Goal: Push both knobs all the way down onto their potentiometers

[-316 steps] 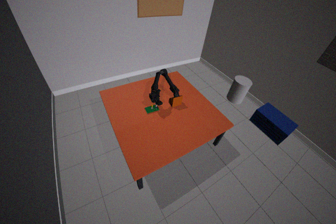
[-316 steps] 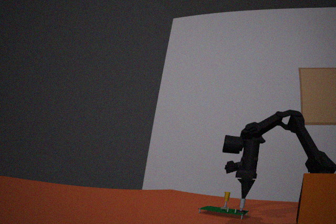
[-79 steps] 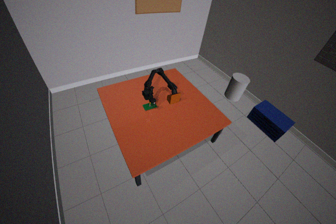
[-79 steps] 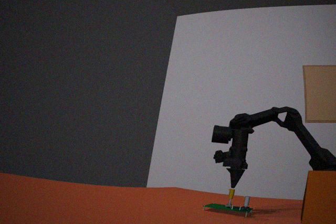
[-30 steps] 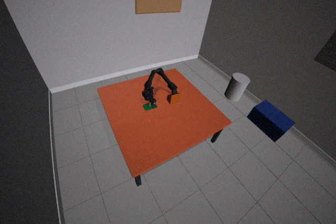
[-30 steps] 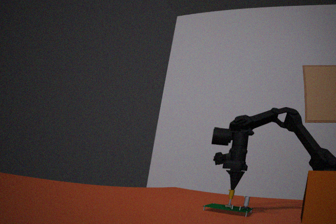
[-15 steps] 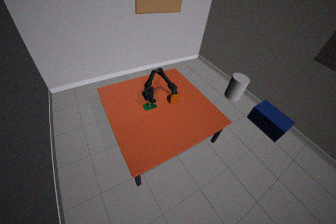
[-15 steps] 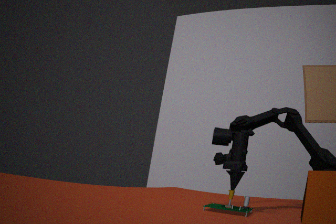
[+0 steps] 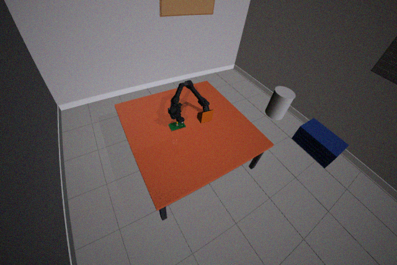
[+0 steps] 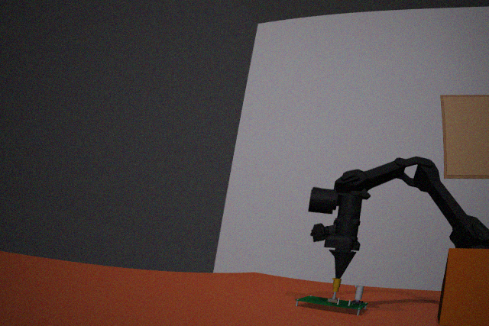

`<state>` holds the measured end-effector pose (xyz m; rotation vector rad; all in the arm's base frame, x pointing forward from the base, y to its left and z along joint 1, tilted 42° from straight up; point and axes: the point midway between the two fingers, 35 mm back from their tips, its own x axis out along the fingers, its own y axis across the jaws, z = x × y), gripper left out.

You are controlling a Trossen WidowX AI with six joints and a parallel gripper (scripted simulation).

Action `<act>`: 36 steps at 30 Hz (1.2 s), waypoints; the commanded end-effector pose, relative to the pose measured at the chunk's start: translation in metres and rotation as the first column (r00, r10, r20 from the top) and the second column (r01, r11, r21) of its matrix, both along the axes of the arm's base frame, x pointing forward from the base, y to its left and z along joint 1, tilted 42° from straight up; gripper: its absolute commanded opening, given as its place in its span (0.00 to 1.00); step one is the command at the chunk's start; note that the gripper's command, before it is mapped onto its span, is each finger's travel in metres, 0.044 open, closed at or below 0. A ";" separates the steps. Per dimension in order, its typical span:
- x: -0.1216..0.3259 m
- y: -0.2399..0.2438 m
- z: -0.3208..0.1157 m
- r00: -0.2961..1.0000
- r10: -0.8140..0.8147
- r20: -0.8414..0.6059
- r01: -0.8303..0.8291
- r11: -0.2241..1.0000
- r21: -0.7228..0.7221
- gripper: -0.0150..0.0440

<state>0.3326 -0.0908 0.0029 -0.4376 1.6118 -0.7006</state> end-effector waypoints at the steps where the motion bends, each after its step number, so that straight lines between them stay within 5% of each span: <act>1: 0.000 -0.006 -0.004 1.000 -0.010 0.000 0.010 1.000 -0.005 0.25; 36: -0.001 -0.011 -0.010 1.000 -0.010 0.000 0.010 1.000 -0.005 0.25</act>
